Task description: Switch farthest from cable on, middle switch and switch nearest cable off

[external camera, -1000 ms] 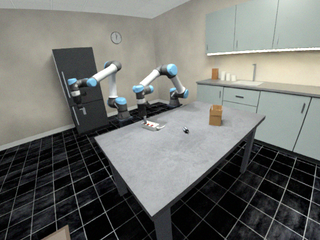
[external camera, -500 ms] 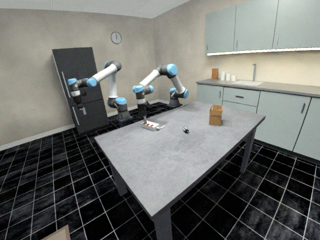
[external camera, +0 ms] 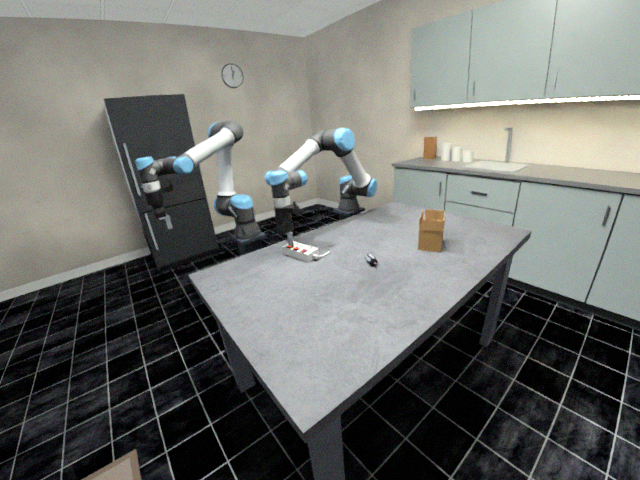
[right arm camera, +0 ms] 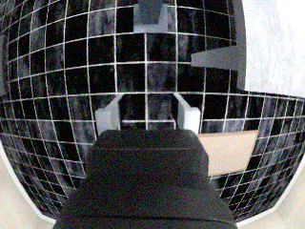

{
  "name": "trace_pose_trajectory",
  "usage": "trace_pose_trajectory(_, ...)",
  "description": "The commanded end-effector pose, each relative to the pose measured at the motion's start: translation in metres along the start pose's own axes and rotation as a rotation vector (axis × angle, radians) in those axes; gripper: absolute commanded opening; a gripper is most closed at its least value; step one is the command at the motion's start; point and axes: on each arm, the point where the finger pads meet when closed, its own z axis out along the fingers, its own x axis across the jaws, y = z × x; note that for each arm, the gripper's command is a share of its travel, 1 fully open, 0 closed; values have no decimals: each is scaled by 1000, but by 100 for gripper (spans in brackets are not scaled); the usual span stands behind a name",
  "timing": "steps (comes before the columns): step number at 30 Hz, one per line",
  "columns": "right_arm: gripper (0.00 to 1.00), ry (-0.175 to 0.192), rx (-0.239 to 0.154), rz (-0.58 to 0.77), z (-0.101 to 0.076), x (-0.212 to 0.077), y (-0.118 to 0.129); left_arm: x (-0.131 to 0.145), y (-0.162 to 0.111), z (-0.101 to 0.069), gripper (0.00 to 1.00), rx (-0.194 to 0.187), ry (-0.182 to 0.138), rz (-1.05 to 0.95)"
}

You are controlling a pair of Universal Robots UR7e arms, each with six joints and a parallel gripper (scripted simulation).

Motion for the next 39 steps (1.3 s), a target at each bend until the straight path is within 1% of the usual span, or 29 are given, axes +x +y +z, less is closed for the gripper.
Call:
trace_pose_trajectory(1, 100, 1, -3, 0, -1, 0, 1, 1, 0, -6, 0, 0, 4, 0)
trace_pose_trajectory(3, 100, 1, -3, 0, -1, 0, 1, 1, 0, -8, 0, 0, 4, 0)
trace_pose_trajectory(11, 100, 1, -3, 0, -1, 0, 1, 1, 0, -31, 0, 0, 4, 0)
trace_pose_trajectory(15, 100, 1, -3, 0, -1, 0, 1, 1, 0, -37, 0, 0, 4, 0)
trace_pose_trajectory(39, 100, 1, -3, 0, -1, 0, 1, 1, -1, -39, 0, 0, 4, 0)
